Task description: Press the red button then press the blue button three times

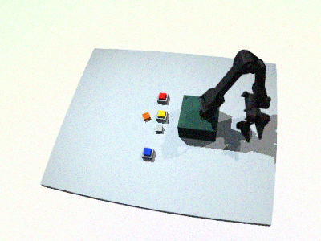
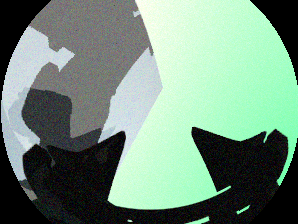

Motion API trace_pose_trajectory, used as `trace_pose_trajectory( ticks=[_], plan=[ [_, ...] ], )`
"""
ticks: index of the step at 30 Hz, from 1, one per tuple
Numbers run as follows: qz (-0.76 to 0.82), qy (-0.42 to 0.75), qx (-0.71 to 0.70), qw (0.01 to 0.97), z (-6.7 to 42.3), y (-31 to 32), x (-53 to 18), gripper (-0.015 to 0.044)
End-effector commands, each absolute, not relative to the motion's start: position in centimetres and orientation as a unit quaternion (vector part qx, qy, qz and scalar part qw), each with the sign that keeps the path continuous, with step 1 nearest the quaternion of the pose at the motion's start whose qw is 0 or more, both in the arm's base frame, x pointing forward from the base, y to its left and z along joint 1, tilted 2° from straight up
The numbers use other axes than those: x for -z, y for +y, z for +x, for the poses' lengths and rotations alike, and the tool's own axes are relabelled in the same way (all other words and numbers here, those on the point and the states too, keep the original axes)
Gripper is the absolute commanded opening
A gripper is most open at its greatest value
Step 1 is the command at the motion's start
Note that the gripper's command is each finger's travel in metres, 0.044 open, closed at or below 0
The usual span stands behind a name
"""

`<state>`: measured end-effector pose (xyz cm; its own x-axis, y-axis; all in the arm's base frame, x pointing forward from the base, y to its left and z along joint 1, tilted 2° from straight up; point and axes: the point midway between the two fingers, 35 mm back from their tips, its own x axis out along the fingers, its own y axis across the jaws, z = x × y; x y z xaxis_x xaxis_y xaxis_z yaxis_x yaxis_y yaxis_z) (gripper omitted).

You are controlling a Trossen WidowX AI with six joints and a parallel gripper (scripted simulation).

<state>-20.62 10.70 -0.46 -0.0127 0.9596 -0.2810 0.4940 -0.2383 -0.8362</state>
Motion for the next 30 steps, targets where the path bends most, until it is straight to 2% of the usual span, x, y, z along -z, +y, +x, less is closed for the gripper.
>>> trace_pose_trajectory(
  ticks=[1, 4, 10, 16, 23, 30],
  plan=[
    [-0.651, -0.556, -0.444, 0.264, -20.6, 10.6, 0.5, 0.0400],
    [-0.641, -0.547, -0.476, 0.250, -21.3, 8.6, 1.0, 0.0400],
    [-0.598, -0.593, -0.524, 0.125, -23.1, 0.6, 1.3, 0.0400],
    [-0.544, -0.638, -0.545, -0.016, -21.9, -7.8, 1.3, 0.0400],
    [-0.466, -0.683, -0.529, -0.191, -16.6, -16.8, 0.9, 0.0400],
    [-0.374, -0.715, -0.464, -0.365, -7.6, -23.0, -0.1, 0.0400]
  ],
)
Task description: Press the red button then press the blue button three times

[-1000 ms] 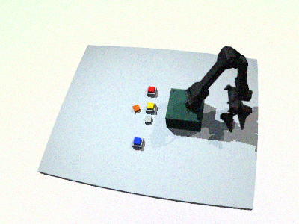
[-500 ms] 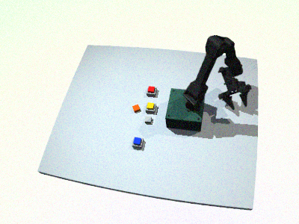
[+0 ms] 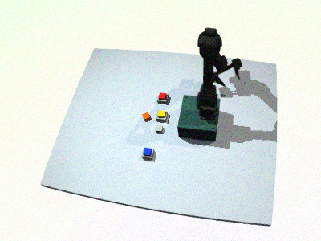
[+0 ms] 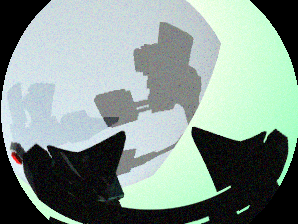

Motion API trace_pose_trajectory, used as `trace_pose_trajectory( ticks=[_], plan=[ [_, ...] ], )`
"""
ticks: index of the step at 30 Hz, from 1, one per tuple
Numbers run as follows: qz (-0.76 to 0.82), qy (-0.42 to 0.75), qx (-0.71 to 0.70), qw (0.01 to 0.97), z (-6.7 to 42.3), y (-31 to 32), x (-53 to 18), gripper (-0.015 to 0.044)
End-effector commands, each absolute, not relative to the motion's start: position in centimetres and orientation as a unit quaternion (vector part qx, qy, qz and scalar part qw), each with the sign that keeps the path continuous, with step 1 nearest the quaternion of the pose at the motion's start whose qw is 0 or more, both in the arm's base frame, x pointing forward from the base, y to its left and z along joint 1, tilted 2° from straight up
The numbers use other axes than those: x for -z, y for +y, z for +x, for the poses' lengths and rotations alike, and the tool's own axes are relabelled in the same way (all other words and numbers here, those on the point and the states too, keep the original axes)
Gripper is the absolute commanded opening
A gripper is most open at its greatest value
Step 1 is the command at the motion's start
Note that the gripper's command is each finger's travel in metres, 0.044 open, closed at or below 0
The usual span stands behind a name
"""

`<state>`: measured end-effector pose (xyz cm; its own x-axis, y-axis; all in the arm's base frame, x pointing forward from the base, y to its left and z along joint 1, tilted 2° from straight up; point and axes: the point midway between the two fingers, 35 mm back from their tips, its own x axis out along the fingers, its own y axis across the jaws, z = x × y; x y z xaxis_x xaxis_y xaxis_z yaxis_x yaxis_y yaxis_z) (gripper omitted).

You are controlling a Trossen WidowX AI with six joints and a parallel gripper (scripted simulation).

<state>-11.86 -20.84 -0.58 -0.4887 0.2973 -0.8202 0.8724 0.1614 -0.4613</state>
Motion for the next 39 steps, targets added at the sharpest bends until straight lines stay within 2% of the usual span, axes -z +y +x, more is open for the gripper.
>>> trace_pose_trajectory(
  ticks=[1, 9, 18, 20, 27, 32, 39],
  plan=[
    [0.359, 0.718, 0.451, 0.389, -6.1, -23.6, -0.3, 0.0400],
    [0.236, 0.728, 0.312, 0.563, 6.8, -24.5, -2.4, 0.0400],
    [0.090, 0.698, 0.093, 0.705, 20.2, -17.5, -5.9, 0.0400],
    [0.069, 0.689, 0.057, 0.719, 21.7, -15.8, -6.5, 0.0400],
    [0.067, 0.688, 0.052, 0.720, 21.9, -15.6, -6.5, 0.0400],
    [0.067, 0.688, 0.052, 0.720, 22.2, -15.5, -0.7, 0.0269],
    [0.067, 0.688, 0.052, 0.720, 22.2, -15.5, -0.3, 0.0085]
  ],
)
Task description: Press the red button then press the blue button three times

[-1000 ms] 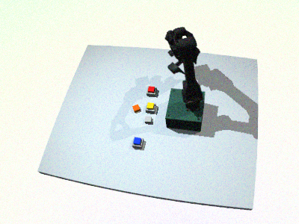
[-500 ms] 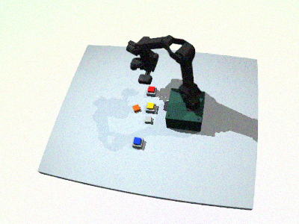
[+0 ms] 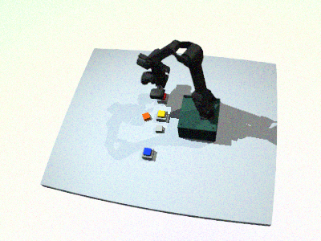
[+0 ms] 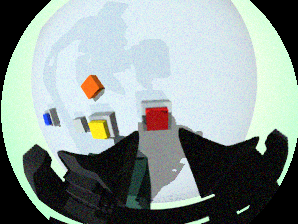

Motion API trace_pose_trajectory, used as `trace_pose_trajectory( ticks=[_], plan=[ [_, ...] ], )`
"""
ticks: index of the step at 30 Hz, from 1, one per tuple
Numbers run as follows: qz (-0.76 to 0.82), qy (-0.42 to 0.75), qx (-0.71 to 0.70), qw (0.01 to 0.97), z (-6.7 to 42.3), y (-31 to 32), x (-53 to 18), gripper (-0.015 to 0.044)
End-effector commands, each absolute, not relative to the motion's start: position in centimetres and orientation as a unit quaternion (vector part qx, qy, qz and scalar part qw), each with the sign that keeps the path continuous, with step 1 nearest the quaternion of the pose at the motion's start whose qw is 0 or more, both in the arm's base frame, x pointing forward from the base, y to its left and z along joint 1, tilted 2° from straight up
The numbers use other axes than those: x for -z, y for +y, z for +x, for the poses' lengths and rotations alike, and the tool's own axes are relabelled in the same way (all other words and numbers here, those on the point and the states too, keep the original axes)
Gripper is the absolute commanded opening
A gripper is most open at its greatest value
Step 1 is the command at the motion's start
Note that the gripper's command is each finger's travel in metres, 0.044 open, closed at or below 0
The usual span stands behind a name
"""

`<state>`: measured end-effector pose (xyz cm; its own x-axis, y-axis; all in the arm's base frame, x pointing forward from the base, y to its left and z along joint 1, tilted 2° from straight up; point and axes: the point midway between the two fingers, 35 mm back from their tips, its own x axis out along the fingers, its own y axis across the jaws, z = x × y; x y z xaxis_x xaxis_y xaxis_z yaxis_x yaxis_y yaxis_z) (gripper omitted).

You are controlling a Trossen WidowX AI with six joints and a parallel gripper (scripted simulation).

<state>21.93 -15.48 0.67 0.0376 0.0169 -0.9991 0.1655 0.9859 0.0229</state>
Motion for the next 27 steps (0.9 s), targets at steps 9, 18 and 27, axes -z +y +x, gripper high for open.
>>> trace_pose_trajectory(
  ticks=[9, 18, 27],
  plan=[
    [0.067, 0.688, 0.052, 0.720, 22.2, -15.5, -0.3, 0.0020],
    [0.067, 0.688, 0.052, 0.720, 22.2, -15.5, 0.4, 0.0020],
    [0.067, 0.688, 0.052, 0.720, 22.3, -15.5, 1.8, 0.0020]
  ],
)
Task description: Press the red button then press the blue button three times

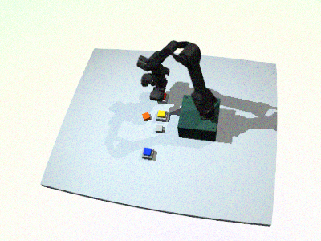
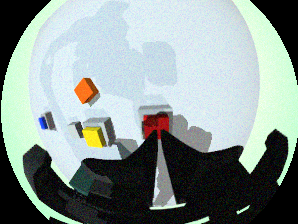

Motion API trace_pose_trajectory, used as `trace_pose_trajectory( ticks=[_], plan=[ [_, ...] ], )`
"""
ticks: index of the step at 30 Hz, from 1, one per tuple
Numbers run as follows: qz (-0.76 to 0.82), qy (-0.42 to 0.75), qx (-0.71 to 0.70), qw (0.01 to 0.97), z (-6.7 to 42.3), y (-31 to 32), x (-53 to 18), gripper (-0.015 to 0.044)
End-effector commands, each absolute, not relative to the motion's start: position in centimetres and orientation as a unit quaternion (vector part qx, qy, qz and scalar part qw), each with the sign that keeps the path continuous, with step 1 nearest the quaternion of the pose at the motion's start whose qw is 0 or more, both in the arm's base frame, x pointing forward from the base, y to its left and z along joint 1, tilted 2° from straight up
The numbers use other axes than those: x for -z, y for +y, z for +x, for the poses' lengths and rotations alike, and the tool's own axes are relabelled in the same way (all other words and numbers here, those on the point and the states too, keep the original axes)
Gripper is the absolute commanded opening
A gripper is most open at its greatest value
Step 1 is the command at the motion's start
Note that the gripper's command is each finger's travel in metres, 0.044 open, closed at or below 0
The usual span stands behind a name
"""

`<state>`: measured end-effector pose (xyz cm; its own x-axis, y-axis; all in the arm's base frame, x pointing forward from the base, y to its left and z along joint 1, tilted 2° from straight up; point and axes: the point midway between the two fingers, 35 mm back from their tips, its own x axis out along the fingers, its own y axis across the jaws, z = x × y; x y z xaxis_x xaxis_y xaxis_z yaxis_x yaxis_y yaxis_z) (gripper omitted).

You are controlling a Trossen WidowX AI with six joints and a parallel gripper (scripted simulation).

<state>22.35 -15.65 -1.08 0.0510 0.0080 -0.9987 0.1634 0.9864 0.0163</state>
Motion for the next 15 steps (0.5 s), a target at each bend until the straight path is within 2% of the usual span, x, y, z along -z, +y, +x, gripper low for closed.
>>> trace_pose_trajectory(
  ticks=[1, 15],
  plan=[
    [0.067, 0.688, 0.052, 0.720, 22.3, -15.5, 2.0, 0.0020],
    [0.067, 0.688, 0.052, 0.720, 22.3, -15.4, 3.1, 0.0020]
  ],
)
